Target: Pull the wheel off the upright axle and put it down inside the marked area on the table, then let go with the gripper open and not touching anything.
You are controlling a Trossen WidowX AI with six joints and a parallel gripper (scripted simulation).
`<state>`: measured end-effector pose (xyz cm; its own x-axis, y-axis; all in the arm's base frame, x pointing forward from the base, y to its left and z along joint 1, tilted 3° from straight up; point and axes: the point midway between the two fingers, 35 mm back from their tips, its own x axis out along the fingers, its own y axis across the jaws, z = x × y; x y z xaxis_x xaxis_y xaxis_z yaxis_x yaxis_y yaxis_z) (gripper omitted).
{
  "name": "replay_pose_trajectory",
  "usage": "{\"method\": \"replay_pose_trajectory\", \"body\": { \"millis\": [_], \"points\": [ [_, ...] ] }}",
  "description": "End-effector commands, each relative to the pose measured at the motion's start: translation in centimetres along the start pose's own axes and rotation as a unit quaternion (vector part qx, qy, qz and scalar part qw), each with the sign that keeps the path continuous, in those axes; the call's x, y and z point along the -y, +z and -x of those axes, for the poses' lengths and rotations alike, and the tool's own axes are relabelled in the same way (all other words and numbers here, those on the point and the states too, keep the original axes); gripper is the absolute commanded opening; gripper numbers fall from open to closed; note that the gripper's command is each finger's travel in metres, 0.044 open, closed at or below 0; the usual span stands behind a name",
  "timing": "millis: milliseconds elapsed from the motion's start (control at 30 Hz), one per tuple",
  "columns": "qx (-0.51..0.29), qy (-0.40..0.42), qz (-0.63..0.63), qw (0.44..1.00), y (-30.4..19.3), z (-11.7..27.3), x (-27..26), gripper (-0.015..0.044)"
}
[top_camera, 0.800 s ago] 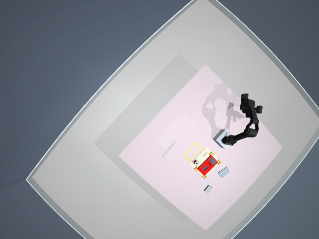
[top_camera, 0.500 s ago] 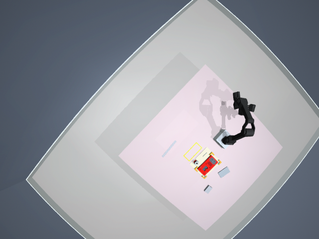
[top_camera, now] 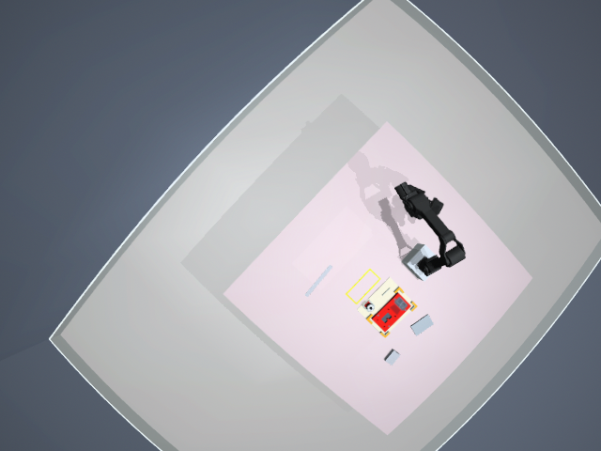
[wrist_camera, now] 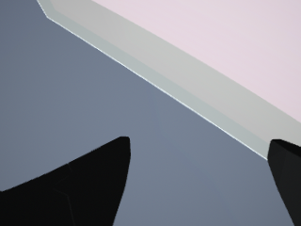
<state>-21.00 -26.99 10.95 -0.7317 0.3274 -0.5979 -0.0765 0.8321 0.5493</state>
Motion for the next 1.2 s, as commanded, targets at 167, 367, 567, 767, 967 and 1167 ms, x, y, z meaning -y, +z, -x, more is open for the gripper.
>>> {"method": "replay_pose_trajectory", "body": {
  "millis": [167, 367, 567, 767, 967, 1167],
  "points": [
    [0.005, -0.165, -0.100, 0.981, 6.4, 10.7, 6.0, 0.0300],
    [0.054, -0.252, -0.162, 0.953, 12.6, 17.2, 7.9, 0.0300],
    [0.132, -0.317, -0.186, 0.921, 20.3, 23.5, 7.7, 0.0300],
    [0.221, -0.347, -0.186, 0.892, 28.8, 28.6, 5.0, 0.0300],
    [0.307, -0.341, -0.171, 0.872, 37.3, 31.9, -0.2, 0.0300],
    [0.376, -0.302, -0.147, 0.864, 44.9, 33.0, -7.5, 0.0300]
  ]
}}
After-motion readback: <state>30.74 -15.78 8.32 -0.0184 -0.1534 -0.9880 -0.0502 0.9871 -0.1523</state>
